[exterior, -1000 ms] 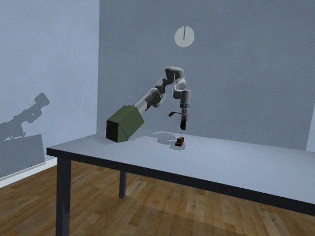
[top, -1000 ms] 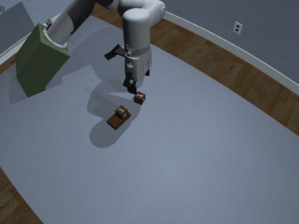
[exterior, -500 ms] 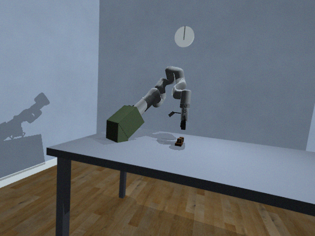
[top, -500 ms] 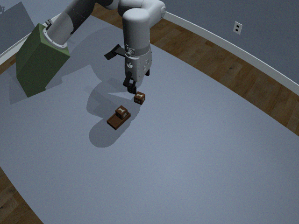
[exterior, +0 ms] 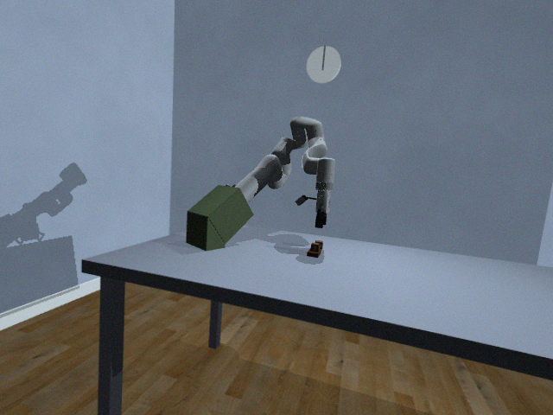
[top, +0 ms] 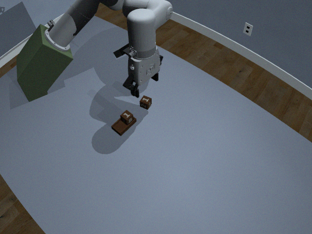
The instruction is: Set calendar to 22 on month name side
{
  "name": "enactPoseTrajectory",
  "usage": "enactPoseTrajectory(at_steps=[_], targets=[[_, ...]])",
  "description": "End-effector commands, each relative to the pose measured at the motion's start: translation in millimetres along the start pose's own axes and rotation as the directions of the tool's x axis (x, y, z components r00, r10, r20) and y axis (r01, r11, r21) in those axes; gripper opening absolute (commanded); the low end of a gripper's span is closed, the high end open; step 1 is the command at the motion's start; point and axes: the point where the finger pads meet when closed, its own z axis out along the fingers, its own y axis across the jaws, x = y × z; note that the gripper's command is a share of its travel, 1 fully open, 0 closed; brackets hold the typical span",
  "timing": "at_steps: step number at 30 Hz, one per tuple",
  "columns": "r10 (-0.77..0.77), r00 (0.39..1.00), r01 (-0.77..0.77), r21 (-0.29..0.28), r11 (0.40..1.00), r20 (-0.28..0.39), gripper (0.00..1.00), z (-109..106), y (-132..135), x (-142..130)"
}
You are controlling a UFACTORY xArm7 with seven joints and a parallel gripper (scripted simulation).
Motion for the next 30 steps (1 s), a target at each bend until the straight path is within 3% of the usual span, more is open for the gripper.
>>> enactPoseTrajectory(at_steps=[1, 9, 19, 21, 23, 25, 29, 30], targets=[[0.154, 0.988, -0.154, 0.006, 0.988, -0.001, 1.00, -0.9, -0.4, -1.0], [0.381, 0.925, -0.381, 0.006, 0.924, 0.001, 1.00, -0.8, -0.4, -0.9], [0.682, 0.732, -0.682, 0.006, 0.732, 0.003, 1.00, -0.5, -0.4, -0.7], [0.682, 0.732, -0.682, 0.006, 0.732, 0.003, 1.00, -0.5, -0.4, -0.7], [0.771, 0.637, -0.771, 0.005, 0.637, 0.004, 1.00, -0.4, -0.4, -0.6], [0.788, 0.615, -0.789, 0.005, 0.615, 0.004, 1.00, -0.4, -0.4, -0.6], [0.874, 0.485, -0.874, 0.004, 0.485, 0.005, 1.00, -0.3, -0.4, -0.5], [0.878, 0.478, -0.878, 0.004, 0.478, 0.005, 1.00, -0.3, -0.4, -0.5]])
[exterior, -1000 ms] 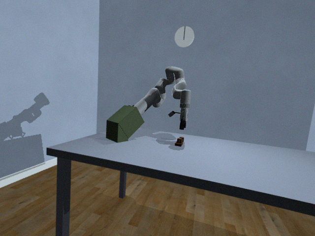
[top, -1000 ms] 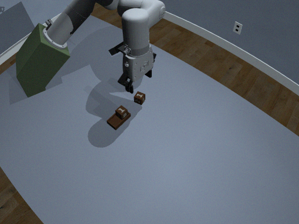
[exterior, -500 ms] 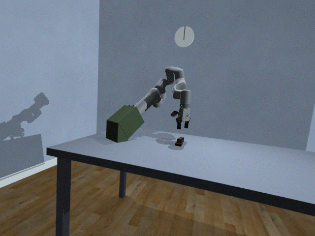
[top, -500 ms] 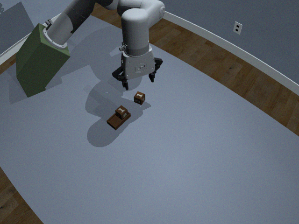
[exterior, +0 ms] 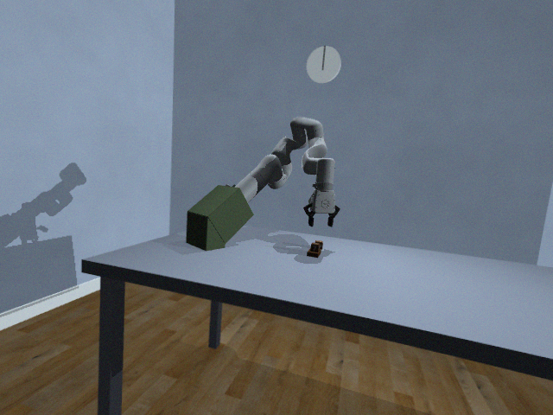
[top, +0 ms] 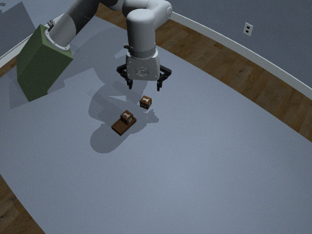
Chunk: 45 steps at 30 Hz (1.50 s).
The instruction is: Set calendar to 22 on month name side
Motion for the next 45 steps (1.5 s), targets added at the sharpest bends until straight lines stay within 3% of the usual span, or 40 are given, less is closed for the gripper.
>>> enactPoseTrajectory(at_steps=[1, 6, 9, 11, 18, 23, 25, 27, 30, 35, 36, 37, 38, 40, 43, 45], targets=[[0.173, 0.985, -0.173, 0.009, 0.985, 0.006, 1.00, -0.9, 0.6, -0.9], [0.341, 0.940, -0.341, 0.008, 0.940, 0.007, 1.00, -0.8, 0.5, -0.8], [0.352, 0.936, -0.352, 0.008, 0.936, 0.007, 1.00, -0.8, 0.5, -0.8], [0.472, 0.881, -0.472, 0.007, 0.881, 0.008, 1.00, -0.7, 0.4, -0.8], [0.638, 0.770, -0.638, 0.005, 0.770, 0.009, 1.00, -0.5, 0.3, -0.7], [0.782, 0.623, -0.782, 0.003, 0.623, 0.010, 1.00, -0.4, 0.2, -0.7], [0.782, 0.623, -0.782, 0.003, 0.623, 0.010, 1.00, -0.4, 0.2, -0.7], [0.846, 0.533, -0.846, 0.002, 0.533, 0.010, 1.00, -0.3, 0.2, -0.7], [0.883, 0.469, -0.883, 0.001, 0.469, 0.010, 1.00, -0.3, 0.1, -0.6], [0.957, 0.290, -0.957, -0.001, 0.290, 0.010, 1.00, -0.1, 0.0, -0.6], [0.961, 0.276, -0.961, -0.001, 0.276, 0.010, 1.00, -0.1, 0.0, -0.6], [0.975, 0.222, -0.975, -0.002, 0.222, 0.010, 1.00, -0.1, 0.0, -0.6], [0.977, 0.214, -0.977, -0.002, 0.214, 0.010, 1.00, -0.1, 0.0, -0.6], [0.993, 0.120, -0.993, -0.003, 0.120, 0.010, 1.00, 0.0, -0.1, -0.5], [0.995, 0.097, -0.995, -0.003, 0.097, 0.010, 1.00, 0.0, -0.1, -0.5], [1.000, -0.008, -1.000, -0.004, -0.008, 0.010, 1.00, 0.1, -0.2, -0.5]])
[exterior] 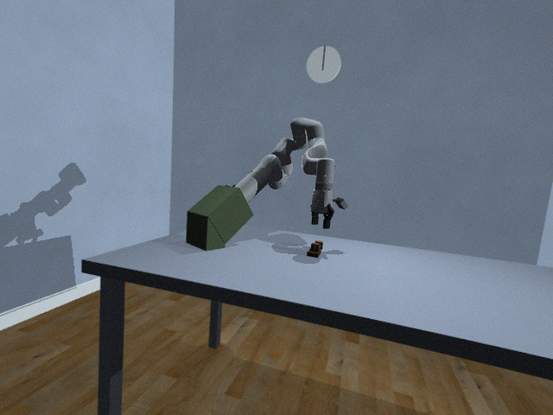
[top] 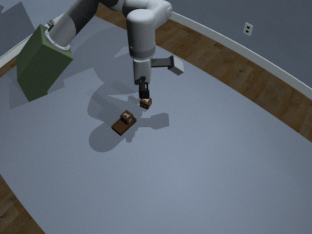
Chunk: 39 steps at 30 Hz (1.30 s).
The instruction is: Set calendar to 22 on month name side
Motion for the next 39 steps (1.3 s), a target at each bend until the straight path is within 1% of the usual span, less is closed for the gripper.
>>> enactPoseTrajectory(at_steps=[1, 2, 7, 10, 12, 21, 22, 39], targets=[[0.173, 0.985, -0.173, -0.004, 0.985, 0.007, 1.00, -0.9, 1.0, 0.5], [0.181, 0.983, -0.181, -0.004, 0.983, 0.007, 1.00, -0.9, 1.0, 0.5], [0.356, 0.935, -0.356, -0.005, 0.935, 0.006, 1.00, -0.8, 0.9, 0.4], [0.416, 0.909, -0.416, -0.006, 0.909, 0.006, 1.00, -0.7, 0.9, 0.4], [0.441, 0.897, -0.441, -0.006, 0.897, 0.006, 1.00, -0.7, 0.9, 0.4], [0.465, 0.885, -0.465, -0.006, 0.885, 0.005, 1.00, -0.7, 0.9, 0.3], [0.465, 0.885, -0.465, -0.006, 0.885, 0.005, 0.49, -0.7, 0.9, 0.3], [0.465, 0.885, -0.465, -0.006, 0.885, 0.005, 0.49, -0.7, 0.9, 0.3]])
